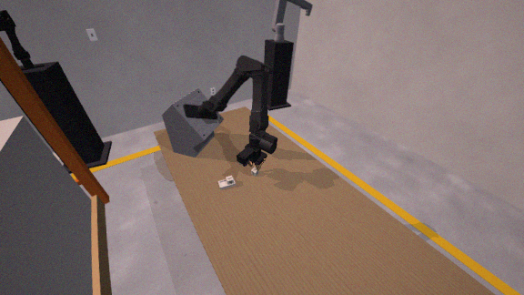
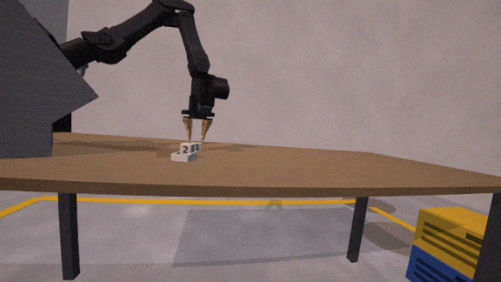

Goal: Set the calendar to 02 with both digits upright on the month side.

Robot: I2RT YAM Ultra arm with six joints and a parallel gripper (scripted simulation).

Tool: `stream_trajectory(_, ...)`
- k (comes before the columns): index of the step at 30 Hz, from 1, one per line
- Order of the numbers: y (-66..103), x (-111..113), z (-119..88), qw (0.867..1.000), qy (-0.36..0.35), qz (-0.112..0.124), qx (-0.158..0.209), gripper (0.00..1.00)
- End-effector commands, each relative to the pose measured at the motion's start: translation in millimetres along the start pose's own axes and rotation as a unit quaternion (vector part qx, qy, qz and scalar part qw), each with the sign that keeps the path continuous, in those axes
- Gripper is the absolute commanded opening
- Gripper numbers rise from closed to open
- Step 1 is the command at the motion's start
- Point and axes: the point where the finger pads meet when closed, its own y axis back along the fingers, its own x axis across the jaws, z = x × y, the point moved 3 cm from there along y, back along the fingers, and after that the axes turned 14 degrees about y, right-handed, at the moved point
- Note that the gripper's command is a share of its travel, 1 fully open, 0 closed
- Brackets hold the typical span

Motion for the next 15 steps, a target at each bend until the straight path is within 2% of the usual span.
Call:
stream_trajectory(1, 2.5, 1.3, 3.2, 1.000, -0.001, 0.004, -0.005, 0.45)
stream_trajectory(15, 2.5, 2.4, 4.0, 1.000, -0.001, 0.004, -0.005, 0.45)
